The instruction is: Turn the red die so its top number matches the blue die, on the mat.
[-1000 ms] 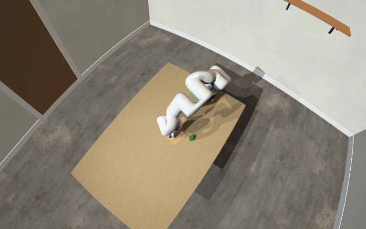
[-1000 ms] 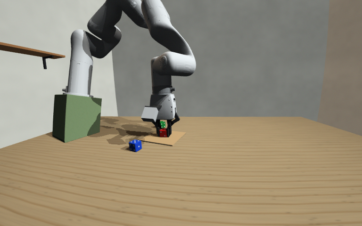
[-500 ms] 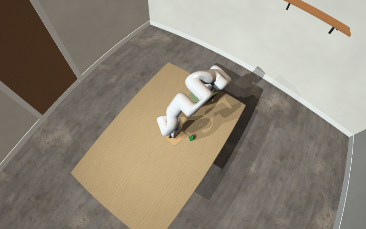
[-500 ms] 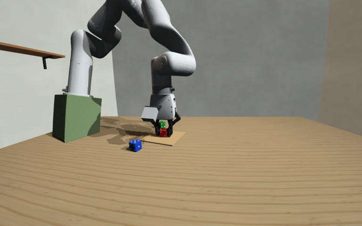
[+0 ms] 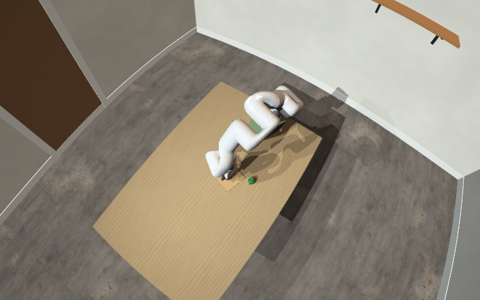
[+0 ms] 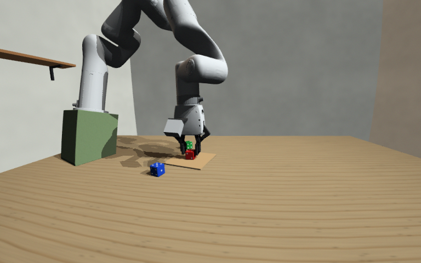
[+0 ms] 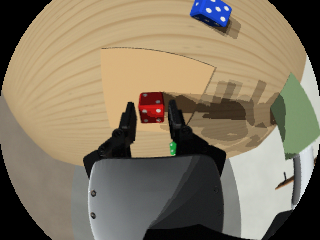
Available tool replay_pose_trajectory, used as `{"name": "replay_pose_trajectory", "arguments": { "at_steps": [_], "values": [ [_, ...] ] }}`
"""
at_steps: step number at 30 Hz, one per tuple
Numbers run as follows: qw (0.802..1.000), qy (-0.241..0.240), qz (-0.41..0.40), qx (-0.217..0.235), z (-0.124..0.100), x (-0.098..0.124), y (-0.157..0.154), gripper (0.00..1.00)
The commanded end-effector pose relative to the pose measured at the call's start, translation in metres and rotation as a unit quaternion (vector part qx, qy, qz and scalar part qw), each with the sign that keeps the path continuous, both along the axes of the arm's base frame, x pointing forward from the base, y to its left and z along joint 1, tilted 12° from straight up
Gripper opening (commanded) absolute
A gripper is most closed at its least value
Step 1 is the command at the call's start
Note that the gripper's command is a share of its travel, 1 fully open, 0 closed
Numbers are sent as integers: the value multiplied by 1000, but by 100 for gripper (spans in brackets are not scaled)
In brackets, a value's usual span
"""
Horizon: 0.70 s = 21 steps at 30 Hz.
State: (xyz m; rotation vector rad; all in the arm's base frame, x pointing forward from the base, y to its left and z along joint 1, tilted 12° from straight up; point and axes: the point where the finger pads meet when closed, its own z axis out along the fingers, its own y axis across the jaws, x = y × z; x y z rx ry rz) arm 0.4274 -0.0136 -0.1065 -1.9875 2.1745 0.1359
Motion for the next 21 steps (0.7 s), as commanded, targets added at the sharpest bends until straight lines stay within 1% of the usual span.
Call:
{"name": "replay_pose_trajectory", "arguments": {
  "at_steps": [1, 7, 11, 20, 21],
  "values": [
    [1000, -1, 0, 0, 19, 0, -4, 47],
    [1000, -1, 0, 0, 51, -3, -10, 47],
    [1000, -1, 0, 0, 67, -4, -14, 47],
    [1000, -1, 0, 0, 75, -5, -15, 47],
    [1000, -1, 0, 0, 75, -5, -15, 100]
  ]
}}
